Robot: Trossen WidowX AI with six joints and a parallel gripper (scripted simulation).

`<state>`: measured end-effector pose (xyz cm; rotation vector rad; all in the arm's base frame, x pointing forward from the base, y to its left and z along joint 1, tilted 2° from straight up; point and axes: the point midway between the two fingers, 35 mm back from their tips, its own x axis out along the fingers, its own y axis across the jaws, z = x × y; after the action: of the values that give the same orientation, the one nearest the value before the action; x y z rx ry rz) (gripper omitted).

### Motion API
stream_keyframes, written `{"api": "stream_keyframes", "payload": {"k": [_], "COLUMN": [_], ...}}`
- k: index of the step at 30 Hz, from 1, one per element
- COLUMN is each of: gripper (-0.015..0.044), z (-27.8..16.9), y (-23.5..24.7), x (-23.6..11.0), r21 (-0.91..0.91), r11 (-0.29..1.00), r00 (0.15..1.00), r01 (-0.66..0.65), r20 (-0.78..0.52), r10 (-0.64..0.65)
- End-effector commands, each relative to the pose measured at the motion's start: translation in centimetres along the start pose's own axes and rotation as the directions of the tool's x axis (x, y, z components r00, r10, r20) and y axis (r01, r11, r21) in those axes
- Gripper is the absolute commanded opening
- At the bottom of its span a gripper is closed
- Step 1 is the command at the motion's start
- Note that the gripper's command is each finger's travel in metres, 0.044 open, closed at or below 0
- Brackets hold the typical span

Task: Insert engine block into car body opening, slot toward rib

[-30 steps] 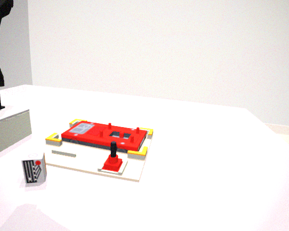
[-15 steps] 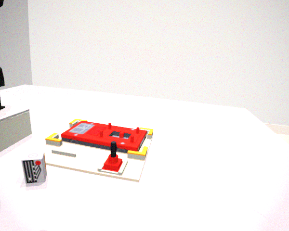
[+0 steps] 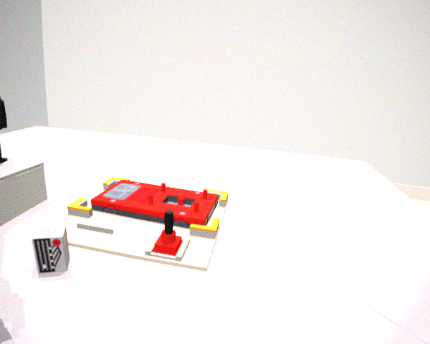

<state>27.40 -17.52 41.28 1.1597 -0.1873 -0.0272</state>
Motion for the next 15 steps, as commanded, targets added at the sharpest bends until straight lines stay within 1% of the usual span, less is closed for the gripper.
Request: {"api": "stream_keyframes", "payload": {"k": [1,8,15], "gripper": [0.0440,0.0440,0.0440], "z": [-0.1,-1.1,-2.8], "y": [-2.9,-7.4,-11.9], "x": [1.1,2.1,2.4], "r21": [0.034,0.076,0.091], "r11": [0.995,0.964,0.904], "r00": [0.995,0.967,0.908], "r01": [0.097,0.255,0.418], "r20": [-0.001,-0.027,-0.076], "r10": [-0.097,-0.254,-0.412]}}
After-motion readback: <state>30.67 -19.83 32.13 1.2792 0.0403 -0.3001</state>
